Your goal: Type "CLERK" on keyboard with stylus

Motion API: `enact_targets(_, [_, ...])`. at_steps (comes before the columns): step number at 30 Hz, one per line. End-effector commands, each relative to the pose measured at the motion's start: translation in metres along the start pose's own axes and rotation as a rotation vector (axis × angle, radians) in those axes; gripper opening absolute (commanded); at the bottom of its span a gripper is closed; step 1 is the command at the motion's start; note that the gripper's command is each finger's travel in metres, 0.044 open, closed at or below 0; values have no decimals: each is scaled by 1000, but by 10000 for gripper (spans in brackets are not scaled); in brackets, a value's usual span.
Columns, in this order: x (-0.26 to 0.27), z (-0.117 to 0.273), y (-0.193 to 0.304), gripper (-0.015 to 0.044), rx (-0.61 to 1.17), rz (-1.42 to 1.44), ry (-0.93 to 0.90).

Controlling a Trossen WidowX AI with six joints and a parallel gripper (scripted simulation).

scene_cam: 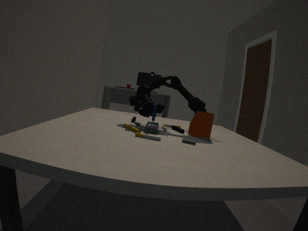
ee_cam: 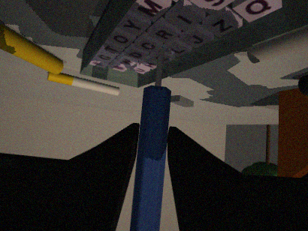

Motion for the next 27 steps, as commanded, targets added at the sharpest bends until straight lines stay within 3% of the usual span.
enact_targets(1, [0, -1, -2, 81, -3, 3, 1])
enact_targets(27, [0, -6, -11, 81, -4, 3, 2])
Point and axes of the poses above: the point midway between the two fingers, 35 mm back from their tips, its own z axis back along the fingers, its own x axis across the jaws, y = z × x, the point moved 6 cm from there along z, back along the fingers, and after that the axes turned 1 degree about z, right-handed, at the moved point
